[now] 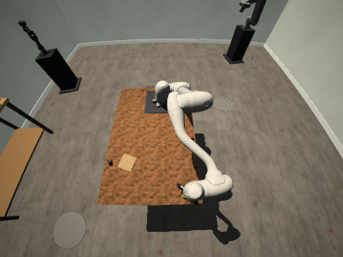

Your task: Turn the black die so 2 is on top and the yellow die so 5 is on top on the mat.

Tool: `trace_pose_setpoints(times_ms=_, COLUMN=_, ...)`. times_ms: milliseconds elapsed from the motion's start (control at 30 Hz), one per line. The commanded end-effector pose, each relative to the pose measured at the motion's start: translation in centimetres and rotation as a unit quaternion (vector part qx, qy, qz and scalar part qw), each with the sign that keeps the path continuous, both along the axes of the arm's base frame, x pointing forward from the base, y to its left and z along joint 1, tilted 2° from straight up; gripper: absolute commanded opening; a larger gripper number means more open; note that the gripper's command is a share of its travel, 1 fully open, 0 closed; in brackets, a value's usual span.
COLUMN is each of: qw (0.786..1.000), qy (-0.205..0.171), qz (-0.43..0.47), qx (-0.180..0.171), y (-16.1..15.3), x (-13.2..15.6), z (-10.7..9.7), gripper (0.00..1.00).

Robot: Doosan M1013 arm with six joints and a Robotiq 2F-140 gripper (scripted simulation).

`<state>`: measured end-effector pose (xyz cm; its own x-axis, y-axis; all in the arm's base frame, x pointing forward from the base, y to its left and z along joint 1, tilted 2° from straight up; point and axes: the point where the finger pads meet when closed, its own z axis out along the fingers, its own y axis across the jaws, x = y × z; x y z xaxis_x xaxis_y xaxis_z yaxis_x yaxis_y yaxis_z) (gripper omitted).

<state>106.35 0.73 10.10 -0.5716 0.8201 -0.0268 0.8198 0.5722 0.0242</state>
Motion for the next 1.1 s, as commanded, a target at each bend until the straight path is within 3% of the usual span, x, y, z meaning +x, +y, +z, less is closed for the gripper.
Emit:
trace_pose_setpoints(times_ms=0, qw=1.0, qy=0.0, qz=0.0, qx=0.0, y=0.0, x=-0.1, z=0.0, gripper=1.0)
trace_pose_setpoints(times_ms=500, qw=1.0, qy=0.0, qz=0.0, qx=0.0, y=0.5, x=-1.3, z=0.0, gripper=1.0)
trace_pose_setpoints(times_ms=1067, qw=1.0, qy=0.0, qz=0.0, qx=0.0, y=2.3, x=-5.9, z=-0.2, gripper=1.0)
